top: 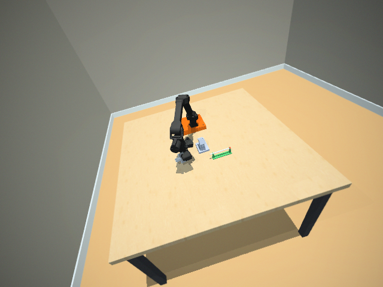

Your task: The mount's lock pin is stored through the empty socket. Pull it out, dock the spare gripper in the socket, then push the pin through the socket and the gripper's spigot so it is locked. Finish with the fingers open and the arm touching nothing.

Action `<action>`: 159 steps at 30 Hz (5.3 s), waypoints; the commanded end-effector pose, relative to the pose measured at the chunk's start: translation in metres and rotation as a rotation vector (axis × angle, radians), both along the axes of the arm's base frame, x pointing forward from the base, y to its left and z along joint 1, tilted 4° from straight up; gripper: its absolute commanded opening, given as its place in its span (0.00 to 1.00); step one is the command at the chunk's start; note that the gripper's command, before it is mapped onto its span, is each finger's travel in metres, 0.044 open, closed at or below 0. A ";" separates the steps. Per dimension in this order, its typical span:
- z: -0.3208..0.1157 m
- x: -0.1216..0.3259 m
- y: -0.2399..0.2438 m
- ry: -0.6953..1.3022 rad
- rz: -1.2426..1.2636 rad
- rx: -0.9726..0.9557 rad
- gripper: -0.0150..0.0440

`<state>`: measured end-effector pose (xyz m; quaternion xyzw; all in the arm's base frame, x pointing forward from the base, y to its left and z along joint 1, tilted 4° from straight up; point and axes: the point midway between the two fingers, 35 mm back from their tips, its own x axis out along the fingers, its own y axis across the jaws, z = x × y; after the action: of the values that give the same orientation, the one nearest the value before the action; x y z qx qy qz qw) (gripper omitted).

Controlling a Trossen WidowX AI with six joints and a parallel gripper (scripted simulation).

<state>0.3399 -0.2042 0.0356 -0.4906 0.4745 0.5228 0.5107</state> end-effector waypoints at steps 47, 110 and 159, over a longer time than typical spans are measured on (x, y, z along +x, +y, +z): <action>-0.009 -0.010 0.002 -0.070 0.968 -0.014 0.25; 0.005 -0.015 0.006 -0.057 0.960 0.016 1.00; 0.069 -0.012 -0.003 -0.325 -1.134 0.032 1.00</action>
<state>0.3308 -0.2088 0.1002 -0.4677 0.5222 0.3544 0.6188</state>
